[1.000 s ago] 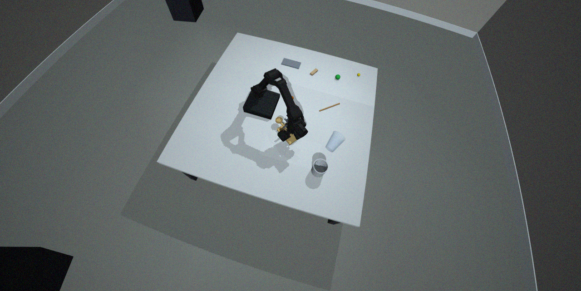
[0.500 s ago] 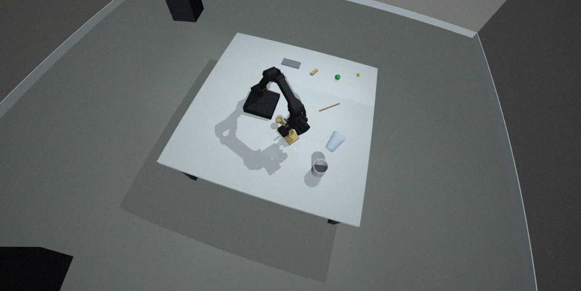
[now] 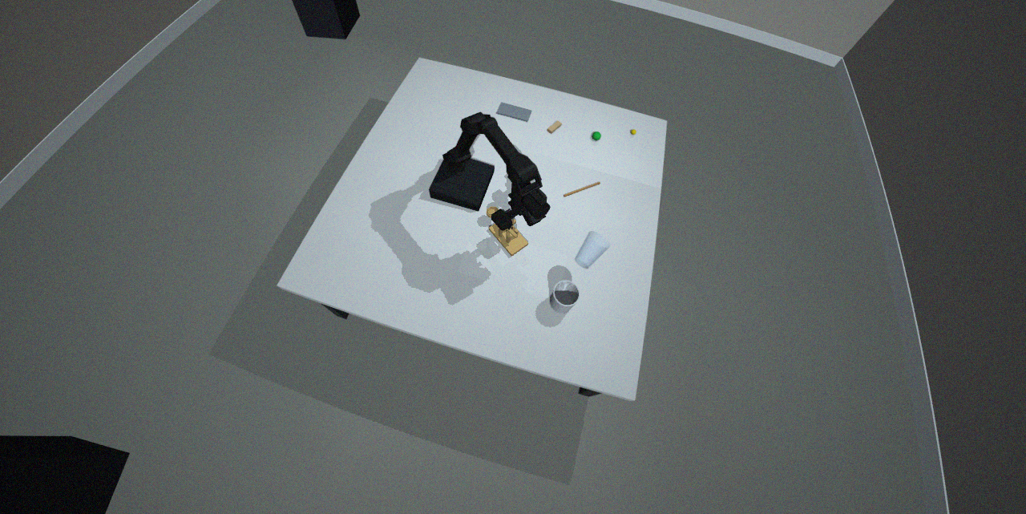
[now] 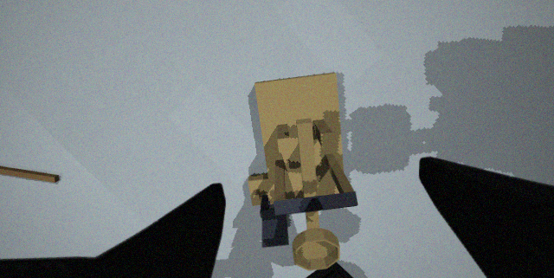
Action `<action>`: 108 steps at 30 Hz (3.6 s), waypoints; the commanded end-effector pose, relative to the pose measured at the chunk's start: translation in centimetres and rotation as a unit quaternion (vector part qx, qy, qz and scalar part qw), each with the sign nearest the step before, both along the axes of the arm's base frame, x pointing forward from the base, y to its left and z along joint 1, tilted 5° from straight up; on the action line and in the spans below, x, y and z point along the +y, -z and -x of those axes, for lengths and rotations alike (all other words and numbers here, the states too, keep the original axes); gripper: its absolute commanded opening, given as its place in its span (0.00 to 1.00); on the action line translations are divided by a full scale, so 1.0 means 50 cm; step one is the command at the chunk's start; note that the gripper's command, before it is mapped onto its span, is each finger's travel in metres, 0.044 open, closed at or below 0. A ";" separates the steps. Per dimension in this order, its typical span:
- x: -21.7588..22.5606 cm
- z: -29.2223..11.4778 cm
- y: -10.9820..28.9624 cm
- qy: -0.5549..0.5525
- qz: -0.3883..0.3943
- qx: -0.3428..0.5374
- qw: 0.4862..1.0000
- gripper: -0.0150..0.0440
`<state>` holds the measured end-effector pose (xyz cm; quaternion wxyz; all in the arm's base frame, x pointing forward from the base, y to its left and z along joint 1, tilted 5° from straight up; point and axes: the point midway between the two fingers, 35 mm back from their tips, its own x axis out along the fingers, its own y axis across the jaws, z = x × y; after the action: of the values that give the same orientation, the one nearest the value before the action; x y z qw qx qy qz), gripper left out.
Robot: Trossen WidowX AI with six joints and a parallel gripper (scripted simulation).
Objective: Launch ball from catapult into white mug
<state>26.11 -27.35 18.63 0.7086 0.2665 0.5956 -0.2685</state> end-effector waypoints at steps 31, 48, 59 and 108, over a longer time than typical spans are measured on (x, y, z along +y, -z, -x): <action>0.625 0.044 0.254 -0.302 0.002 0.027 0.953 0.76; 0.627 0.037 0.301 -0.302 0.002 0.027 0.953 0.76; 0.628 0.035 0.336 -0.302 0.002 0.027 0.953 0.76; 0.596 0.069 0.096 -0.280 -0.002 0.041 0.959 0.25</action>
<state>22.48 3.21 13.97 0.7360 0.0758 0.6700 -0.0603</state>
